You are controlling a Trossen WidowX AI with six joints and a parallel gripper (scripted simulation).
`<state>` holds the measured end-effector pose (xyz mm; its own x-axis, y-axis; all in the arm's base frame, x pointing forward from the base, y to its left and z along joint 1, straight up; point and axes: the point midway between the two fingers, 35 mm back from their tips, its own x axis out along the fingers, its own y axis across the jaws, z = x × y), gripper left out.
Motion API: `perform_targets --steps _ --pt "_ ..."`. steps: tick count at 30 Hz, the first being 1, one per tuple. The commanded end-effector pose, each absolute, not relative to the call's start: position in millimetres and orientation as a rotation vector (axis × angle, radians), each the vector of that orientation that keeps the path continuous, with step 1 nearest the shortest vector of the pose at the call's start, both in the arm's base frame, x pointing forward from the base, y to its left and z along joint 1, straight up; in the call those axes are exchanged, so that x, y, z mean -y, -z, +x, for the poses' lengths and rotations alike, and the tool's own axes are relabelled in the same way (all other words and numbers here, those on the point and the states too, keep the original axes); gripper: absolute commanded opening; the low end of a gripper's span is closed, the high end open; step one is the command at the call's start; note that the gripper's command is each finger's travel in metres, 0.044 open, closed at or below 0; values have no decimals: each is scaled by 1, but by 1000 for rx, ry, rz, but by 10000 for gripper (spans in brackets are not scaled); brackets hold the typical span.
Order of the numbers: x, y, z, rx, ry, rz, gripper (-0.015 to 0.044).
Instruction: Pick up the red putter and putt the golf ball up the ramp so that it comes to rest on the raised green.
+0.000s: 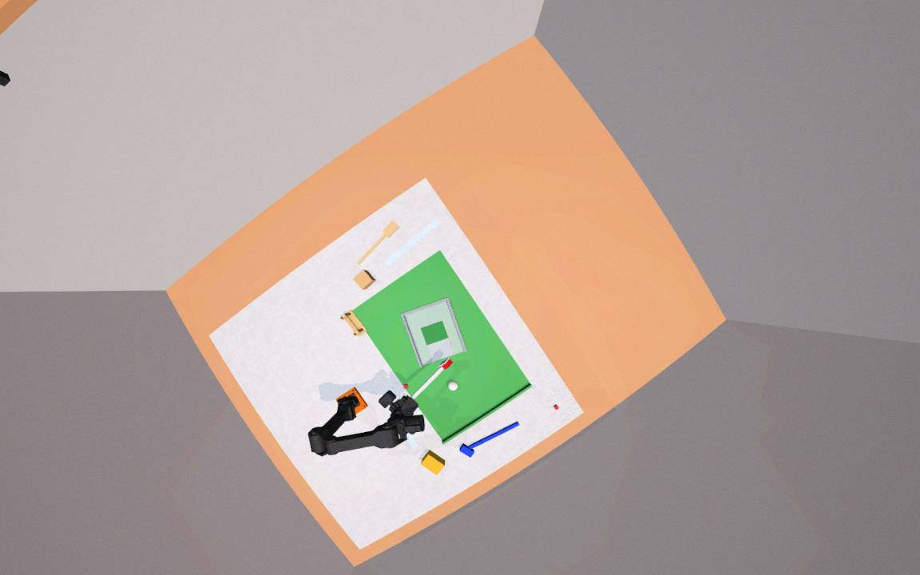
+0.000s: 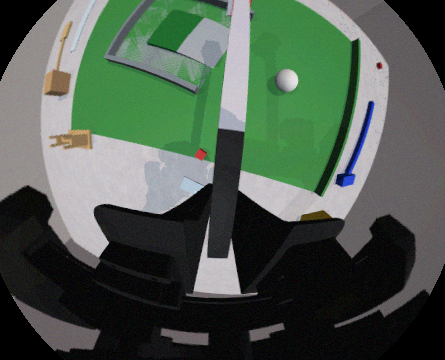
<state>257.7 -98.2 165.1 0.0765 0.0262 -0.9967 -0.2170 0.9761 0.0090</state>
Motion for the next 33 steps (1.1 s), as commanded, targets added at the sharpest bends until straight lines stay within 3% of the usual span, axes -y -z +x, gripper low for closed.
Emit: perform_targets --steps 1,13,33 --pt "115 -167 251 -1499 -98 -85 0" --pt "165 -170 221 -1538 170 142 0" --pt "167 -128 221 -1538 174 146 0"
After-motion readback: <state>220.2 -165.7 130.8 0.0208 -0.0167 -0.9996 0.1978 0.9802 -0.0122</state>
